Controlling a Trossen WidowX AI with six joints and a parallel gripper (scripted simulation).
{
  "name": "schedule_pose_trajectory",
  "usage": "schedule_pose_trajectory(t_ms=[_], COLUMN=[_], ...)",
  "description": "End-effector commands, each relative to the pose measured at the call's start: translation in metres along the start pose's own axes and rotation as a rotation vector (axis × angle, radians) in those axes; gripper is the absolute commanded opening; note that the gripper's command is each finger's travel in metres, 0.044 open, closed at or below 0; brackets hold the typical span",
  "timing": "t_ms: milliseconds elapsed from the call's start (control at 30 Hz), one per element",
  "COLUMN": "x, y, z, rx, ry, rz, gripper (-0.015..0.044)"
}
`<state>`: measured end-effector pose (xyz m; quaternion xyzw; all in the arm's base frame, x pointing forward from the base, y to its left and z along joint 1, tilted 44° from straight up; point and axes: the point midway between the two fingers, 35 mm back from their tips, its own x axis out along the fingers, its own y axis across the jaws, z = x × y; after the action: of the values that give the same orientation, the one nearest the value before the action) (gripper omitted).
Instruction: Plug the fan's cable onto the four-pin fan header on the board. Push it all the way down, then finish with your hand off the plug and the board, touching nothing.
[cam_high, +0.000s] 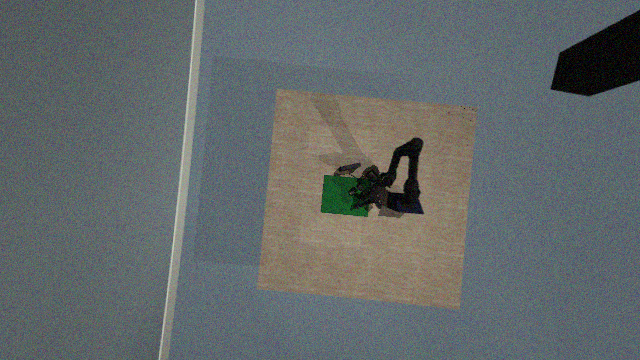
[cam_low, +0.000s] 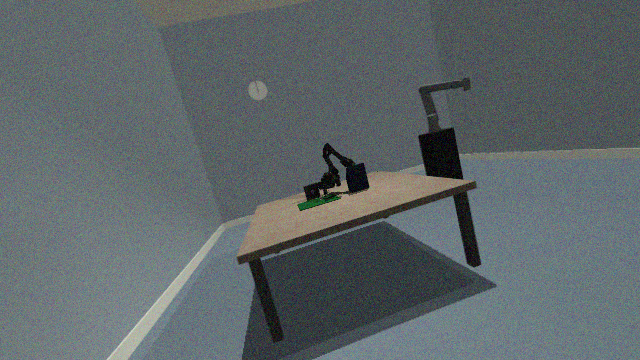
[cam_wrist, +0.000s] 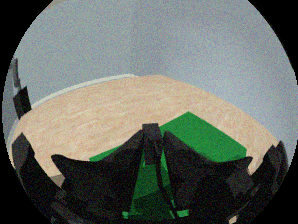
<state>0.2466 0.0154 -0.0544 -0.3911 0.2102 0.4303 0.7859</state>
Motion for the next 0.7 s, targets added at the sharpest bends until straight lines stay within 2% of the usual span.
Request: schedule_pose_trajectory(t_ms=[0,667], x=[0.0,0.002], y=[-0.001,0.001], z=[-0.002,-0.02], rx=[-0.007,-0.007], ry=[-0.006,-0.006], rz=[-0.003,-0.002], gripper=[0.0,0.0])
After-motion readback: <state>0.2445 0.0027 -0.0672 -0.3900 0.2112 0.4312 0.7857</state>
